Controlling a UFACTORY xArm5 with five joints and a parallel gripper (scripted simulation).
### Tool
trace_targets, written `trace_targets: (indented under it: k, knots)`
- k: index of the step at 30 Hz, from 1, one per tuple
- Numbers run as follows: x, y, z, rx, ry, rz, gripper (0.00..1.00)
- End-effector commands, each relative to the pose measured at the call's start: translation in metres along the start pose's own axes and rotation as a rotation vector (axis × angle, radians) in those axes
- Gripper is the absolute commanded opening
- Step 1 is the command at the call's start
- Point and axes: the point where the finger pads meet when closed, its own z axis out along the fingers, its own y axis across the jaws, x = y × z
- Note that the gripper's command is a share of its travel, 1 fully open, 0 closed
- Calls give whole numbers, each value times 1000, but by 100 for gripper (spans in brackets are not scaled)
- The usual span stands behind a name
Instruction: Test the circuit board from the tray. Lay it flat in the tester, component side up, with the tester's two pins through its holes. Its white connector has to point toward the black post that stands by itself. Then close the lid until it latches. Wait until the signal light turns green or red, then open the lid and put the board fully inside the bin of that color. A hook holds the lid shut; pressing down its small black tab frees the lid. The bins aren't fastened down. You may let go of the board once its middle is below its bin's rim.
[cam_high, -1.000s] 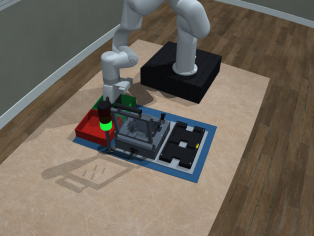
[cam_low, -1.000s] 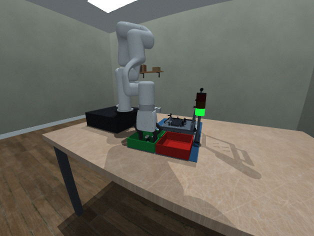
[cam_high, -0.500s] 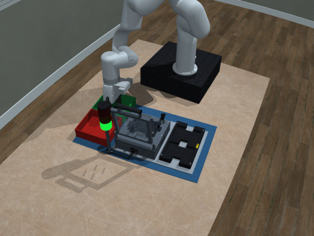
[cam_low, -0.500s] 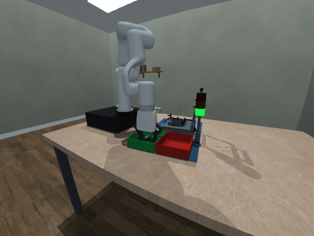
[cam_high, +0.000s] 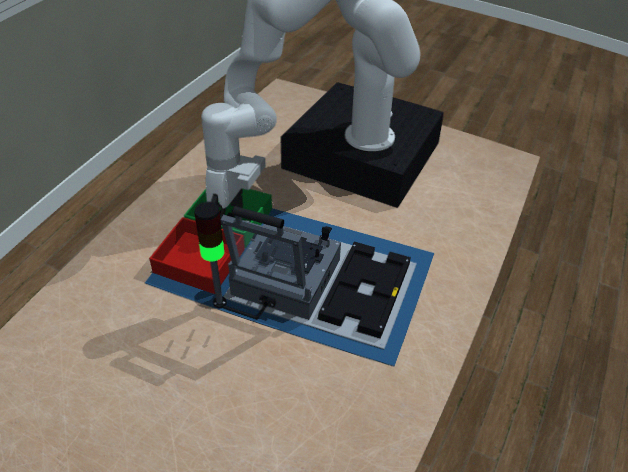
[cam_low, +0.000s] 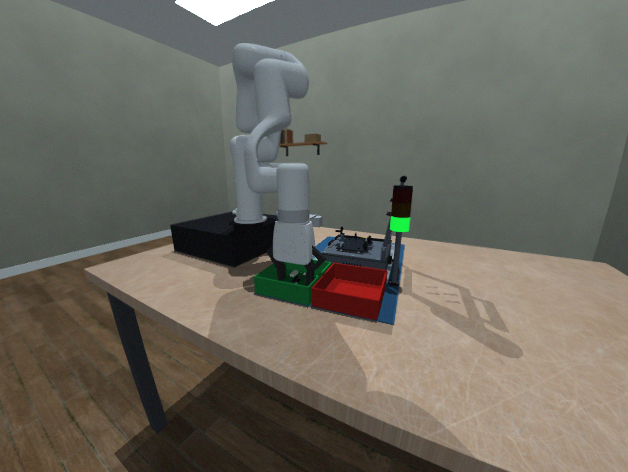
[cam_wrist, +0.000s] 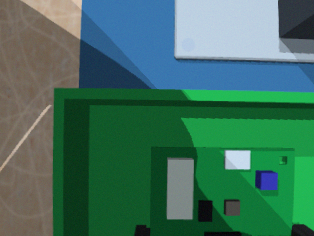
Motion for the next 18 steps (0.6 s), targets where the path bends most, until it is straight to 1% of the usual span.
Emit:
trace_targets:
  k: [1, 18]
  knots:
    - [-1, 1, -1, -2, -2, 0, 79]
    - [-1, 1, 1, -2, -2, 0, 79]
